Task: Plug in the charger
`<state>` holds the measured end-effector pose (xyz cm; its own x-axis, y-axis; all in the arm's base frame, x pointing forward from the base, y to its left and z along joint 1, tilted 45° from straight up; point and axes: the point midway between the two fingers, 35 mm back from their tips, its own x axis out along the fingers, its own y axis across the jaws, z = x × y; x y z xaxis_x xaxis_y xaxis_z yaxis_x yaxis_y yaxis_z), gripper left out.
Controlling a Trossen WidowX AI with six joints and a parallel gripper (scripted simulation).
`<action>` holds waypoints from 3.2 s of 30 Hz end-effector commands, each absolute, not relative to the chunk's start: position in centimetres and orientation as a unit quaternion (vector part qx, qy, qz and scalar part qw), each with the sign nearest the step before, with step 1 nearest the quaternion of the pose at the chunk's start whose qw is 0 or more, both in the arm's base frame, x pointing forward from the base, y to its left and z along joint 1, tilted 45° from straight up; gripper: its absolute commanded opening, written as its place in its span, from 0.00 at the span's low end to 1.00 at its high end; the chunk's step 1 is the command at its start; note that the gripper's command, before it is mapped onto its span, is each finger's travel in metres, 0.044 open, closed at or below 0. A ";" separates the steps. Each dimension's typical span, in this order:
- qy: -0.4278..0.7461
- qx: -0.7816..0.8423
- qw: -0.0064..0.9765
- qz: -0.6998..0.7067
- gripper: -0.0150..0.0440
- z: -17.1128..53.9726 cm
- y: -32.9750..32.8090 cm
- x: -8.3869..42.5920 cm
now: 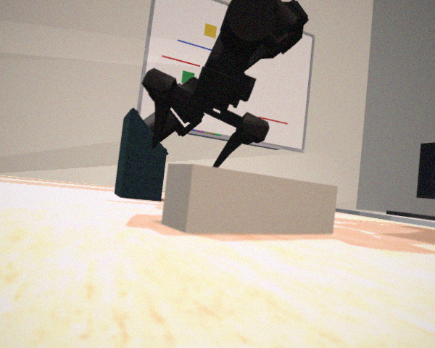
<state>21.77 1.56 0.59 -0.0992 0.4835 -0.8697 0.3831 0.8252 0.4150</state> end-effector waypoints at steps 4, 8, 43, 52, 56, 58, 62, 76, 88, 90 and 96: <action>0.711 0.273 0.632 0.145 1.00 2.1 3.1 22.2; 0.690 0.261 0.645 0.198 1.00 2.8 3.8 22.5; 0.641 0.237 0.669 0.292 1.00 2.4 7.0 23.2; 0.641 0.237 0.669 0.292 1.00 1.4 8.0 23.3; 0.641 0.237 0.669 0.292 1.00 0.9 8.5 23.4; 0.641 0.237 0.669 0.292 1.00 0.7 8.7 23.4; 0.641 0.238 0.669 0.292 1.00 0.3 9.2 23.4; 0.638 0.234 0.672 0.294 0.87 0.1 9.6 23.6; 0.638 0.234 0.672 0.294 0.43 0.1 9.6 23.6; 0.638 0.234 0.672 0.294 0.41 0.1 9.6 23.6; 0.638 0.234 0.672 0.294 0.25 0.4 9.2 23.6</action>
<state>23.45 9.55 0.06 0.0076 0.6942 -0.7198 -0.0929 0.7172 0.6907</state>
